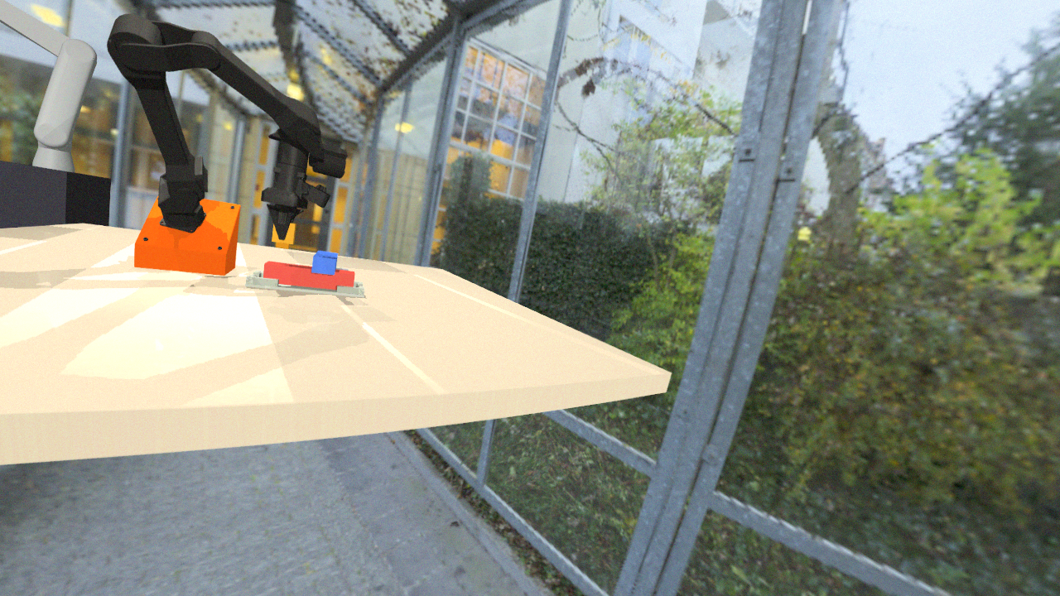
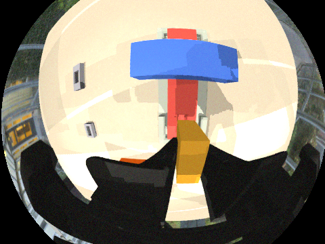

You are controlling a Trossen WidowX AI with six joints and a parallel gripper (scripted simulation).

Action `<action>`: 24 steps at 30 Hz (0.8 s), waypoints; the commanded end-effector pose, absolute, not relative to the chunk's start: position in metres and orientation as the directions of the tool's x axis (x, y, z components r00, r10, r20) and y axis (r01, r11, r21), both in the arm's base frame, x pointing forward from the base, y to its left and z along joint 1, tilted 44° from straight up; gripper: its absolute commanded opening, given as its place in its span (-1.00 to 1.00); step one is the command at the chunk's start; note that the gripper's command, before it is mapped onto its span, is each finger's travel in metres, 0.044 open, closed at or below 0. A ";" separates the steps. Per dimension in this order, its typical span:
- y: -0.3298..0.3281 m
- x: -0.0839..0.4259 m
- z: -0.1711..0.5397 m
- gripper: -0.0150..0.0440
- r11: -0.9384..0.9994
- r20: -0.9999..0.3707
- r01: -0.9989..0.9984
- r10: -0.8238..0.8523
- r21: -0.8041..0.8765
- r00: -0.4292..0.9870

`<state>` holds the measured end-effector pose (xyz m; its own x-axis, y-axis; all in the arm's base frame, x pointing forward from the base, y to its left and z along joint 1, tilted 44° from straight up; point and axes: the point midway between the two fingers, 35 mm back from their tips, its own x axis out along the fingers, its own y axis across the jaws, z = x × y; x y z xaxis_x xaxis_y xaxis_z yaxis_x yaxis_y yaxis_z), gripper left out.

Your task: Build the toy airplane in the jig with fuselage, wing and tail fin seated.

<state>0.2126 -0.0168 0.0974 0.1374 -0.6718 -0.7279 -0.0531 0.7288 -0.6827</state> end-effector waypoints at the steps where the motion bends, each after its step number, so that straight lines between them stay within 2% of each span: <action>1: -0.017 0.213 0.098 -0.27 0.726 -0.725 -0.057 -0.674 -0.686 0.141; 24: -0.037 0.218 0.078 -0.27 0.726 -0.725 -0.056 -0.674 -0.685 0.142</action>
